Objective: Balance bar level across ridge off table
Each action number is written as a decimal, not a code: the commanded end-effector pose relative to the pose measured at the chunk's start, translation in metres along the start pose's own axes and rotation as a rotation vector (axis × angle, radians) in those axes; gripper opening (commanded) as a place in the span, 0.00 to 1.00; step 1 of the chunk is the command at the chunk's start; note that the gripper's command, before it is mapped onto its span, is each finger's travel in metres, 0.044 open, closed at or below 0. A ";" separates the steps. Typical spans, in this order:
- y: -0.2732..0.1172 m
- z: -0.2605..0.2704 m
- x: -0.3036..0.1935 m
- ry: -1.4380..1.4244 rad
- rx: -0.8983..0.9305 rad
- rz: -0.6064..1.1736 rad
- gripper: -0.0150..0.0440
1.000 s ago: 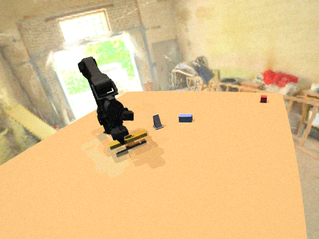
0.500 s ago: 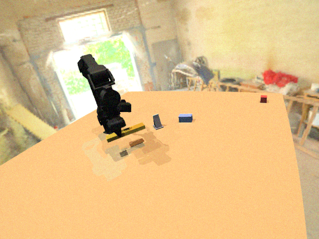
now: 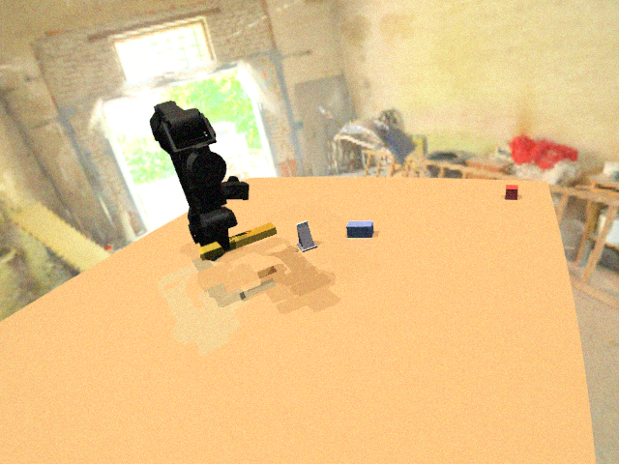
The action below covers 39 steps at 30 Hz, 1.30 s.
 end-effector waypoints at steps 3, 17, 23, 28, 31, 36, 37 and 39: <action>-0.006 0.000 0.008 -0.073 -0.007 0.005 0.25; -0.006 0.005 0.060 -0.470 -0.006 0.002 0.25; -0.006 0.009 0.082 -0.642 -0.006 0.000 0.25; -0.007 0.013 0.100 -0.781 -0.006 -0.001 0.25; -0.007 0.016 0.110 -0.864 -0.006 -0.001 0.25; -0.007 0.021 0.128 -1.002 -0.007 -0.002 0.25; -0.007 0.022 0.132 -1.030 -0.007 -0.003 0.25; -0.007 0.025 0.139 -1.085 -0.007 -0.003 0.25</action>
Point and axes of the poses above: the point midway between the two fingers, 35 mm back from their tips, its own y axis out along the fingers, its own z axis across the jaws, x = y × z, the point moved 4 cm from there along -y, back along the fingers, and after that the axes turned 4 degrees about -y, right-handed, at the moved point
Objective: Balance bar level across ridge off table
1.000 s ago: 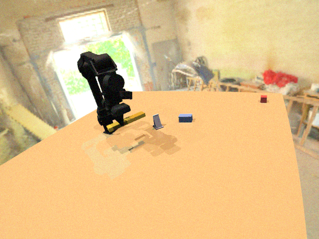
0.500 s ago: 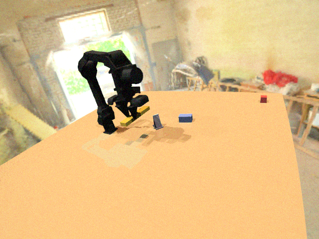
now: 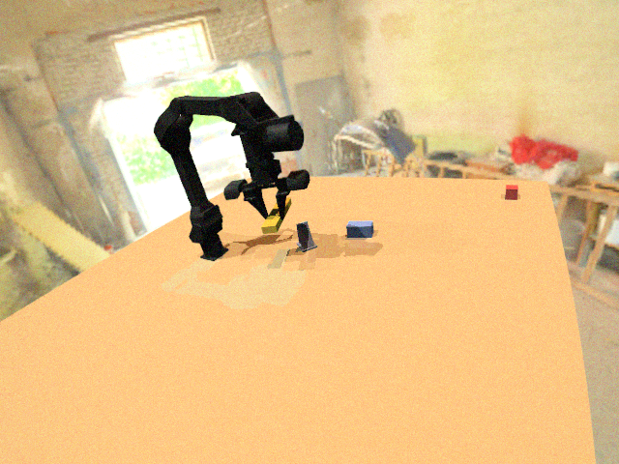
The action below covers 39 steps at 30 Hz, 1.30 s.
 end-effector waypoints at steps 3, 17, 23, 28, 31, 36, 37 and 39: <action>-0.002 -0.014 0.016 -0.157 -0.004 0.006 0.25; -0.002 -0.048 0.053 -0.460 -0.007 0.004 0.25; 0.001 -0.051 0.056 -0.477 -0.007 0.004 0.25; 0.008 -0.053 0.057 -0.478 -0.007 0.004 0.25; 0.013 -0.053 0.057 -0.478 -0.007 0.004 0.25; 0.021 -0.054 0.057 -0.478 -0.007 0.004 0.25; 0.023 -0.054 0.057 -0.478 -0.007 0.004 0.25; 0.026 -0.054 0.057 -0.479 -0.007 0.004 0.25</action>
Point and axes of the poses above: the point midway between the two fingers, 35 mm back from their tips, its own y axis out along the fingers, its own z axis across the jaws, x = y × z, the point moved 4 cm from there along -y, back along the fingers, and after that the axes turned 4 degrees about -y, right-handed, at the moved point
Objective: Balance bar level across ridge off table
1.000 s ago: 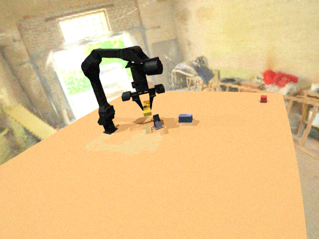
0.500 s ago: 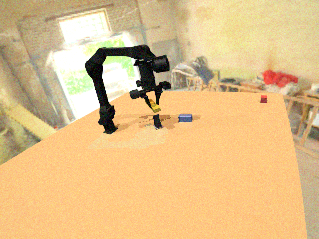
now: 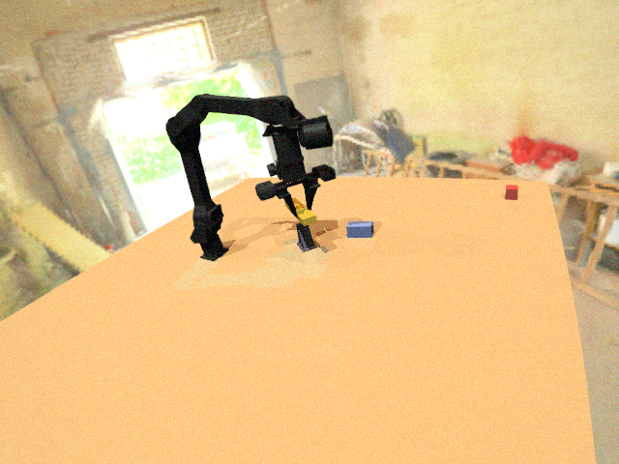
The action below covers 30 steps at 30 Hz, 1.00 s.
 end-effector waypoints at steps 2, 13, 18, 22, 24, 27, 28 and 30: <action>0.008 0.000 0.000 -0.003 0.003 0.001 0.25; 0.020 0.000 0.000 -0.004 0.003 0.001 0.25; 0.020 0.000 0.000 -0.004 0.003 0.001 0.25; 0.020 0.000 0.000 -0.004 0.003 0.001 0.25; 0.020 0.000 0.000 -0.004 0.003 0.001 0.25; 0.021 0.000 0.000 -0.004 0.003 0.001 0.25; 0.021 0.000 0.000 -0.004 0.003 0.001 0.25; 0.021 0.000 0.000 -0.004 0.003 0.001 0.25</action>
Point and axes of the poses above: the point midway between the two fingers, 35 mm back from their tips, its own y axis out along the fingers, its own z axis across the jaws, x = y × z, the point moved 4 cm from there along -y, back along the fingers, and after that the axes turned 4 degrees about -y, right-handed, at the moved point
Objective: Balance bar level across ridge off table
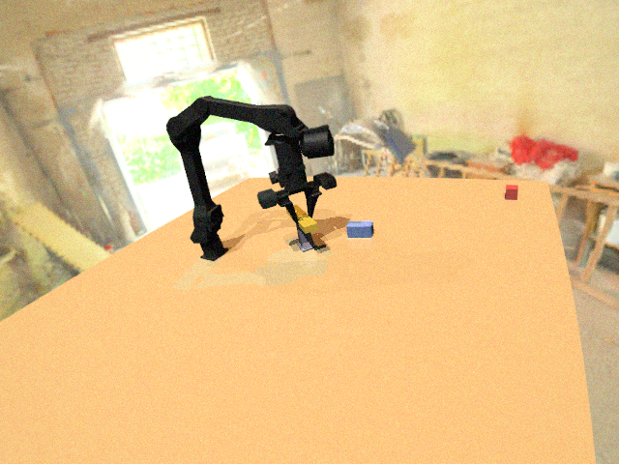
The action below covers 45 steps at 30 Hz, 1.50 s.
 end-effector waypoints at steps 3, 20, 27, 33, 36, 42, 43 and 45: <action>0.001 0.000 0.000 -0.003 0.001 0.003 0.25; 0.002 0.000 0.000 -0.003 0.001 0.003 0.25; 0.003 0.000 0.000 -0.003 0.001 0.003 0.25; 0.003 0.000 0.000 -0.003 0.001 0.003 0.25; 0.003 0.000 0.000 -0.003 0.001 0.003 0.25; 0.004 0.000 0.000 -0.003 0.001 0.003 0.25; 0.004 0.000 0.000 -0.003 0.001 0.003 0.25; 0.004 0.000 0.000 -0.003 0.001 0.003 0.25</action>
Point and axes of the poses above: the point midway between the two fingers, 35 mm back from their tips, its own y axis out along the fingers, its own z axis across the jaws, x = y × z, the point moved 4 cm from there along -y, back along the fingers, and after that the axes turned 4 degrees about -y, right-handed, at the moved point
